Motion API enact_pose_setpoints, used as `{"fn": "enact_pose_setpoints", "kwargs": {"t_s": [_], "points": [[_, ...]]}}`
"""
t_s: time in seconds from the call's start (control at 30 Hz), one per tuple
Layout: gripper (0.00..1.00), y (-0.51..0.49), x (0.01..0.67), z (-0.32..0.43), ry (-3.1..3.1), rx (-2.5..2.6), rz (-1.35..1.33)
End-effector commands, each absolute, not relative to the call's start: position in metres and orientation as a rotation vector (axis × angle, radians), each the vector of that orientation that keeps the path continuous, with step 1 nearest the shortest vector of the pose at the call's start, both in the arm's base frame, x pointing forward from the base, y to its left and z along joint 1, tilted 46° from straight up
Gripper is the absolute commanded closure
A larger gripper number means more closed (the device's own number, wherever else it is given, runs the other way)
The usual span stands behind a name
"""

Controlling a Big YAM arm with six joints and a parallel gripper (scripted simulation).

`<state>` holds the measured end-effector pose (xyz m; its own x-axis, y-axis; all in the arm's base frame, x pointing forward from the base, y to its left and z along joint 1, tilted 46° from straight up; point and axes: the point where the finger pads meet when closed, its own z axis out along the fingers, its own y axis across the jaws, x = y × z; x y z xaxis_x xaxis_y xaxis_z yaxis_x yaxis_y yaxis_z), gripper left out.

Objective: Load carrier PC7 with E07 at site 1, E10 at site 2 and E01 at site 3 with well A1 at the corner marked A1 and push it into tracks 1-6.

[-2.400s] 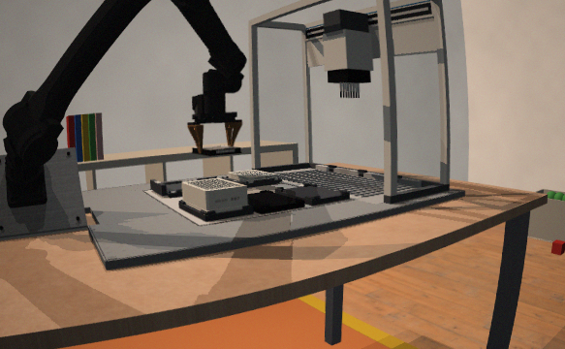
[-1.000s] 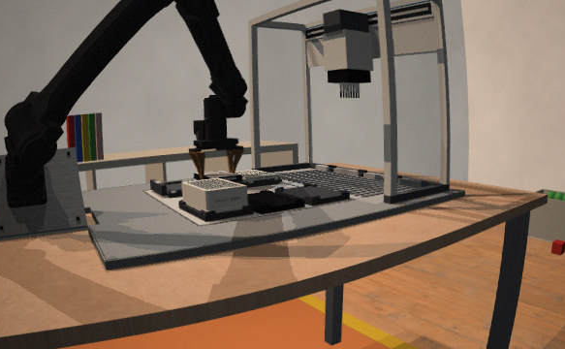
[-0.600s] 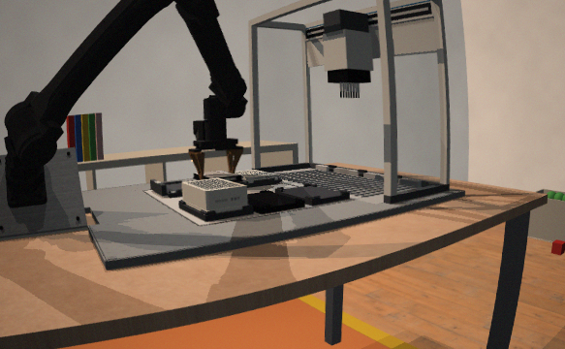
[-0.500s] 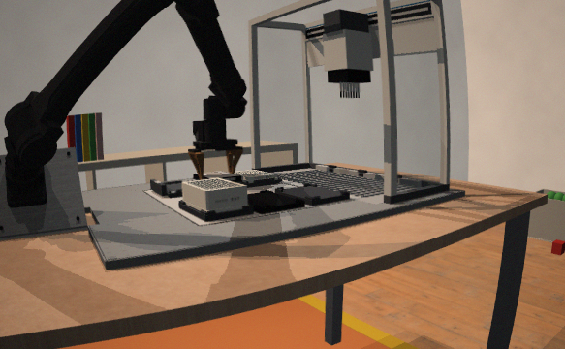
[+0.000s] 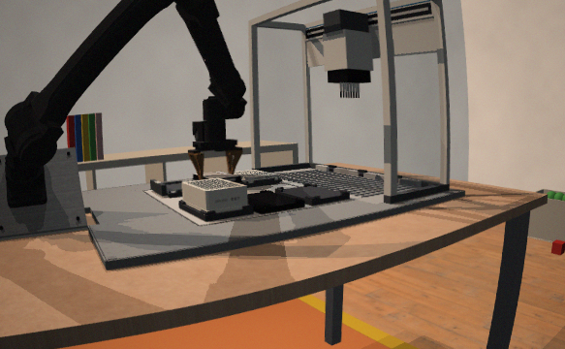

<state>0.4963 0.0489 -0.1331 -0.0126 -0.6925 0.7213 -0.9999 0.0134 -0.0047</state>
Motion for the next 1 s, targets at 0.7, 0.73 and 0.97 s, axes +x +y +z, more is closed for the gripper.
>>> {"fn": "enact_pose_setpoints", "kwargs": {"t_s": [0.7,0.73,0.97], "points": [[1.00,0.051,0.502,-0.130,-1.763,1.752,0.763],[1.00,0.050,0.502,-0.131,-1.763,1.750,0.761],[1.00,0.049,0.501,-0.132,-1.758,1.750,0.758]]}}
